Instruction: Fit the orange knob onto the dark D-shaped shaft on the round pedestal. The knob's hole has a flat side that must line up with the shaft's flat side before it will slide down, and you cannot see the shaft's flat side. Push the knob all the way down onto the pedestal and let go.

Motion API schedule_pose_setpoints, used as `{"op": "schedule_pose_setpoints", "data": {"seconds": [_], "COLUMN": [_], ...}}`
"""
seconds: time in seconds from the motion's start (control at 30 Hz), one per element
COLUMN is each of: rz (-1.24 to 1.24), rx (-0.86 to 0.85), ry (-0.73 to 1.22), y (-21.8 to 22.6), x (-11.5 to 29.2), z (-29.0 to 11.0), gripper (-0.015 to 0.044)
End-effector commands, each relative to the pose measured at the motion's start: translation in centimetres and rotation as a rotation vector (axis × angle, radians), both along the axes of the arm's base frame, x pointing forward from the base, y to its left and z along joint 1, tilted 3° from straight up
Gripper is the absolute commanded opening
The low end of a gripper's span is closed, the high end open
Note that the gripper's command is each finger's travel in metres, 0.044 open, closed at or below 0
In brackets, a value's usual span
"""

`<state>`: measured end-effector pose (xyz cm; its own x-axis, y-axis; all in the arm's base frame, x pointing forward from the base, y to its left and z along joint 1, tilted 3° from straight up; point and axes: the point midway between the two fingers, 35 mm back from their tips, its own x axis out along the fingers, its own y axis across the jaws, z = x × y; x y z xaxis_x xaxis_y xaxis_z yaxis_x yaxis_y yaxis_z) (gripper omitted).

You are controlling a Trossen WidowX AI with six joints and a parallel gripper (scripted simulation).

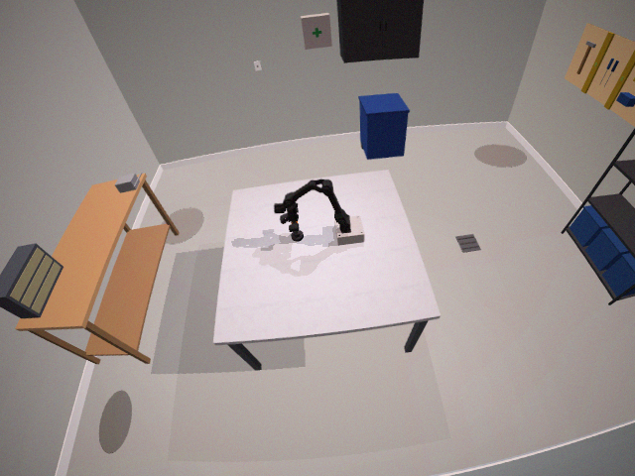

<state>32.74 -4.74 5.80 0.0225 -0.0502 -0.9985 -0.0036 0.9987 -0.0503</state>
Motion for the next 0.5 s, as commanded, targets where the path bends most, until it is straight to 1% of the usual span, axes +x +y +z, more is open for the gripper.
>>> {"op": "schedule_pose_setpoints", "data": {"seconds": [0.0, 0.23, 0.47], "rz": [0.008, 0.008, 0.004], "rx": [-0.005, -0.005, -0.005], "ry": [-0.008, -0.007, -0.008], "y": [-0.2, -0.3, -0.3], "x": [0.3, 0.3, 0.3], "z": [-0.4, -2.3, -2.0], "gripper": [0.0000, 0.0000, 0.0000]}}
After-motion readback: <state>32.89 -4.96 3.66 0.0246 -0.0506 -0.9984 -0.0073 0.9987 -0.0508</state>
